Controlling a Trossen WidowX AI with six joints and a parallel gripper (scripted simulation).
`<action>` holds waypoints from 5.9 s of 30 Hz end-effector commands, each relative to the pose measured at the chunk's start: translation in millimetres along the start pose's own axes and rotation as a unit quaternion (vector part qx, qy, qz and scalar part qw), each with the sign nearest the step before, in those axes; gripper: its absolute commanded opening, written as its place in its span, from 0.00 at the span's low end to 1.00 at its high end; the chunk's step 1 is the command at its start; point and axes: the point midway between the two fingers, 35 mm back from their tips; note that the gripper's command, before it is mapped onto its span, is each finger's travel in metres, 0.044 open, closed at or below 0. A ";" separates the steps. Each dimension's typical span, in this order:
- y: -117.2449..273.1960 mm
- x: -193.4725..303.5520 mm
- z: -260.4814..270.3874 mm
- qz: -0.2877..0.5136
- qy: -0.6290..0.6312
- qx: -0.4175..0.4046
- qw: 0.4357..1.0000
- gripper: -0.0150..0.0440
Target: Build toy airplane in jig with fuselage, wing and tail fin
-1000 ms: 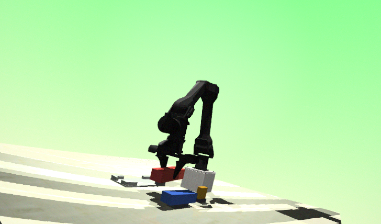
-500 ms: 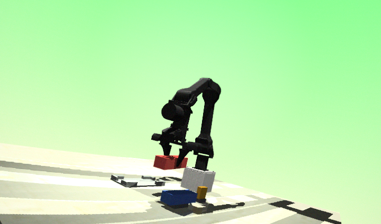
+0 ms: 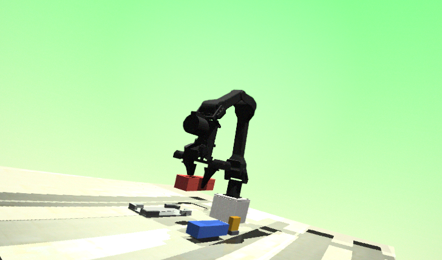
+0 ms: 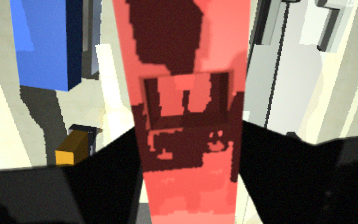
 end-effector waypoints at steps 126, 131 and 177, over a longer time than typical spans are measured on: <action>-96.0 63.1 -109.7 0.000 -0.082 0.001 0.997 1.00; -18.6 60.2 -111.6 -0.001 -0.081 0.004 0.997 1.00; -47.0 -88.5 97.4 -0.006 -0.124 -0.005 0.992 1.00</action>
Point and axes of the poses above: the point midway between the two fingers, 35 mm back from their tips, its own y axis back along the fingers, its own z axis across the jaws, x = y × z, and after that the axes turned 9 degrees about y, right-handed
